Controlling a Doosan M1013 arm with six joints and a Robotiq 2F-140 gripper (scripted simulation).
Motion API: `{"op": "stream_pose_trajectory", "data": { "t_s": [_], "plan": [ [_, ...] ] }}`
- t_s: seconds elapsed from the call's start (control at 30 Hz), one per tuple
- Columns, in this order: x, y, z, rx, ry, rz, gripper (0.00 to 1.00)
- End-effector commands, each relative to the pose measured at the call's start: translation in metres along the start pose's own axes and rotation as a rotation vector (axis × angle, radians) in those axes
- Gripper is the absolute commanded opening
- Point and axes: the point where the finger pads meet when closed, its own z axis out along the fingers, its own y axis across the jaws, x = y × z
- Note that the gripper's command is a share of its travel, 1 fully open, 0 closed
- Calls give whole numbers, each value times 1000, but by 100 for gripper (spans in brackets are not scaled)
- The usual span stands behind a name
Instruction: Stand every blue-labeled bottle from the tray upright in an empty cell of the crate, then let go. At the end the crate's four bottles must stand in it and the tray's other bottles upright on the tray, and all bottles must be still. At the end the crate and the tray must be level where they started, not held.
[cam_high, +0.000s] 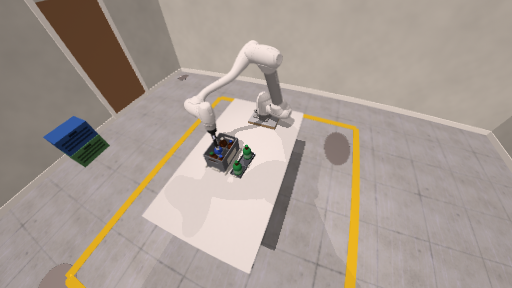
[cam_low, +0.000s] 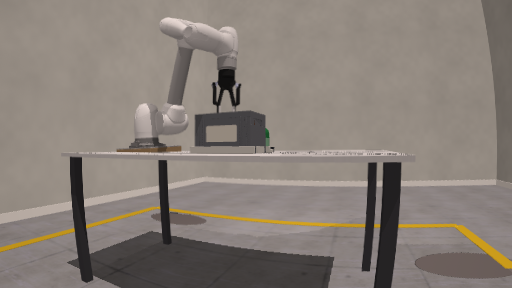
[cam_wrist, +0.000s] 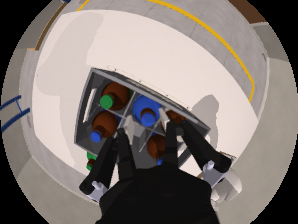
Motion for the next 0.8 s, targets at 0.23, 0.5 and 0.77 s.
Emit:
{"op": "stream_pose_trajectory", "data": {
  "t_s": [0.23, 0.5, 0.77],
  "plan": [
    [0, 0, -4, 0, 0, 0, 38],
    [0, 0, -12, 0, 0, 0, 38],
    [0, 0, -29, 0, 0, 0, 38]
  ]
}}
